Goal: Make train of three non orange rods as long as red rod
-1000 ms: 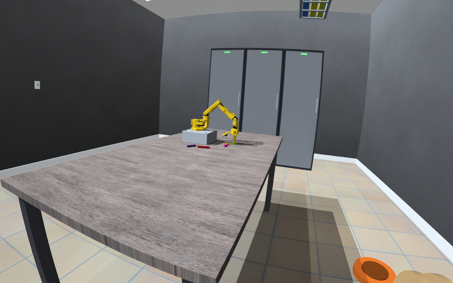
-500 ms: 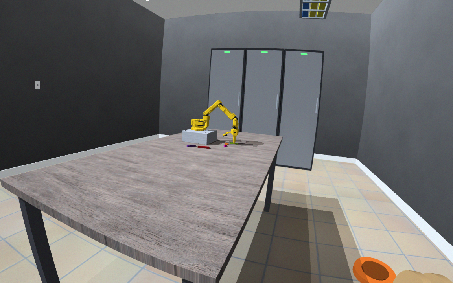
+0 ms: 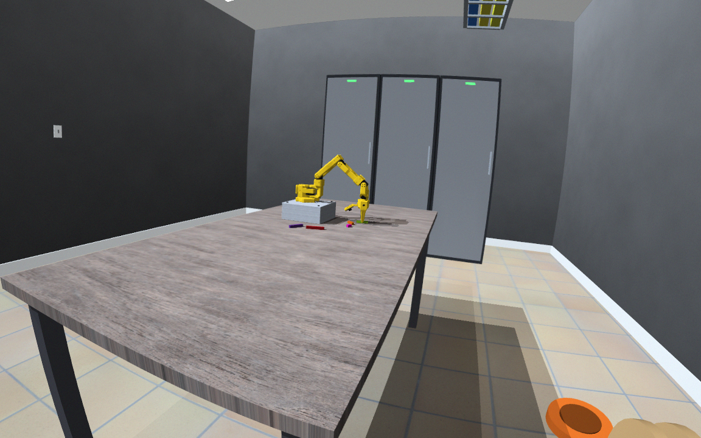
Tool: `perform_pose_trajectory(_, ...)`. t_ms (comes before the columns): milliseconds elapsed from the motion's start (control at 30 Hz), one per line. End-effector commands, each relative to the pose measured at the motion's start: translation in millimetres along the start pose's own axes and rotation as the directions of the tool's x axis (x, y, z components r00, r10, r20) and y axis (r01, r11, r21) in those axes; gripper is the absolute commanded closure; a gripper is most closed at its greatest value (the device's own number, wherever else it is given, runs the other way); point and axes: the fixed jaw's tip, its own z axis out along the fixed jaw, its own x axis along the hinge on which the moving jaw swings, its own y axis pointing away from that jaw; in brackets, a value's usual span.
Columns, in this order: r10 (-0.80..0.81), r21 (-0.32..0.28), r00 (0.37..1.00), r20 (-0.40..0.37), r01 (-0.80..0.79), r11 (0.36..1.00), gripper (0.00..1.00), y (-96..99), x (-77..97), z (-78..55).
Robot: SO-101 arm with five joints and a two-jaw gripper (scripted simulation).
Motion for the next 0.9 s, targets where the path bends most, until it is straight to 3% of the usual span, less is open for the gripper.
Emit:
perform_pose_trajectory(0,0.005,0.001,1.0,-0.003,-0.005,1.0,1.0,1.8,0.0,-2.4)
perform_pose_trajectory(567,0.005,0.001,1.0,-0.002,-0.005,1.0,1.0,-1.6,0.5,-31.7)
perform_pose_trajectory(867,0.005,0.001,1.0,-0.002,-0.005,1.0,1.0,-2.0,0.3,-34.9)
